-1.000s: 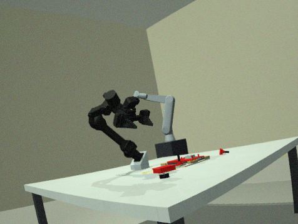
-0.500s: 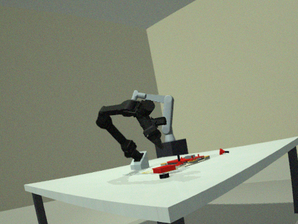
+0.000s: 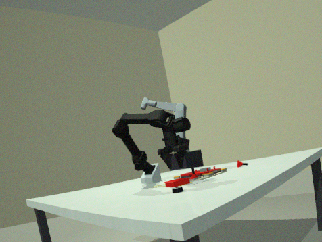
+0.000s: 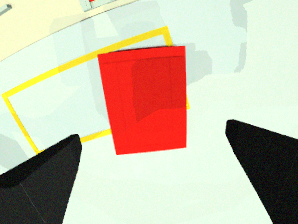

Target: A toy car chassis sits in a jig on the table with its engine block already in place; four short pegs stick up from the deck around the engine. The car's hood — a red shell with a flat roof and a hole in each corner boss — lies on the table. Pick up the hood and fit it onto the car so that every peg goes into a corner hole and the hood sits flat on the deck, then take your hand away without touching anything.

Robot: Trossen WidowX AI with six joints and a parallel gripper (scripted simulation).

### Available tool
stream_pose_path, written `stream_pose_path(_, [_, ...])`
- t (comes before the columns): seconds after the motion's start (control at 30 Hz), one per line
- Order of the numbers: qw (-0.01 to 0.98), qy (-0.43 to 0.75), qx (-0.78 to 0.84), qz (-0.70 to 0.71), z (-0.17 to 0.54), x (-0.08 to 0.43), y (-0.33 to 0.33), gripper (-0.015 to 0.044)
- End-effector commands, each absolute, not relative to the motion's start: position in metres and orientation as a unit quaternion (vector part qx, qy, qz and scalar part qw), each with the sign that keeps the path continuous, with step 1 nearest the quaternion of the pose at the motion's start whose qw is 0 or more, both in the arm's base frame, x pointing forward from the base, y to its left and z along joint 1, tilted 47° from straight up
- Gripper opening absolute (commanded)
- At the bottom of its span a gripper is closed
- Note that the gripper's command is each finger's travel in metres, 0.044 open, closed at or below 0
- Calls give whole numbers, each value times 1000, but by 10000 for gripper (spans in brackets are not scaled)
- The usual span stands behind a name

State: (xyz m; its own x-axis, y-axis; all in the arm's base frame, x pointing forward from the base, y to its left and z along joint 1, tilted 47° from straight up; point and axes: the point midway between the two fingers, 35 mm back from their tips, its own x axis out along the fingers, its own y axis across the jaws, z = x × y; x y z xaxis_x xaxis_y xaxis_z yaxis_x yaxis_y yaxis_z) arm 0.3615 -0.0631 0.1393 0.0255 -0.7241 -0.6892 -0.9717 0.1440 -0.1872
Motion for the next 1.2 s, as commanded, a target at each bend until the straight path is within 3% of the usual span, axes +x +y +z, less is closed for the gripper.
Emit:
stream_pose_path(0.0, [337,673,-632,182,140,361,-63,440])
stream_pose_path(1.17, [337,673,-632,182,125,362,-79,440])
